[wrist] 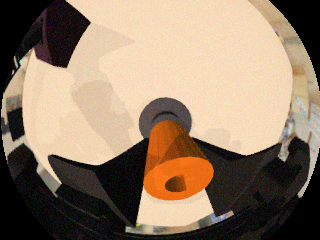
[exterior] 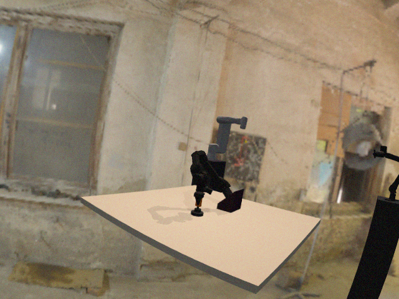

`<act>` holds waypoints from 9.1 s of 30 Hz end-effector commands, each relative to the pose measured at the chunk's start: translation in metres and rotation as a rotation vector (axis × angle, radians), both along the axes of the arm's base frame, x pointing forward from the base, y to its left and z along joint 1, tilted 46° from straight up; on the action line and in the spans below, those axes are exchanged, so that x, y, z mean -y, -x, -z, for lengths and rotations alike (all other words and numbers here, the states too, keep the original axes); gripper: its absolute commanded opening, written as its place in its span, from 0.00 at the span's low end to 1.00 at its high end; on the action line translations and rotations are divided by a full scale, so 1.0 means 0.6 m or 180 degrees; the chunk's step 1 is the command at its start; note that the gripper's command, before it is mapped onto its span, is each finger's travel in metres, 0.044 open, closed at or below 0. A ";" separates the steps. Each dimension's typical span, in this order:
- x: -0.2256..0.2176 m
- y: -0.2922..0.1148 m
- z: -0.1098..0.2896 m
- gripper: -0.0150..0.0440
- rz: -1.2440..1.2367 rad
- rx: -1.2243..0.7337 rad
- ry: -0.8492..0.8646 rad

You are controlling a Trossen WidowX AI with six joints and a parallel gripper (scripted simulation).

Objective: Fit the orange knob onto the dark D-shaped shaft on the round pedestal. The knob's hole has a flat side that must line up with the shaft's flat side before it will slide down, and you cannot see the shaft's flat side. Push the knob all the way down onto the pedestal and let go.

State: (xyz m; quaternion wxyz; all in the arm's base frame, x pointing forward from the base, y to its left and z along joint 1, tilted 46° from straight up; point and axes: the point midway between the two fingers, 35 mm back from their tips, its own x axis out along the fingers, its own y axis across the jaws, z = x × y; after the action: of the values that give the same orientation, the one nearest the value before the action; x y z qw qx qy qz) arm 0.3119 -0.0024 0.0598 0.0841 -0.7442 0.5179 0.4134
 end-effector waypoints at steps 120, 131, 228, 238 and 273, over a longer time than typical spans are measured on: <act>-0.005 0.003 0.003 0.25 -0.0680 -0.0641 0.0113; -0.004 -0.005 0.000 0.25 -0.0680 -0.0640 0.0113; -0.004 -0.004 -0.003 0.25 -0.1593 -0.1551 0.0277; -0.003 -0.003 0.002 0.25 -0.1616 -0.1575 0.0281; -0.002 0.001 0.002 0.25 -0.1616 -0.1575 0.0281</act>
State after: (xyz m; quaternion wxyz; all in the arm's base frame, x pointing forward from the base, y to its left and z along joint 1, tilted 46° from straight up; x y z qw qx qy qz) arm 0.3113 -0.0020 0.0573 -0.1808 -0.7276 0.3403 0.5675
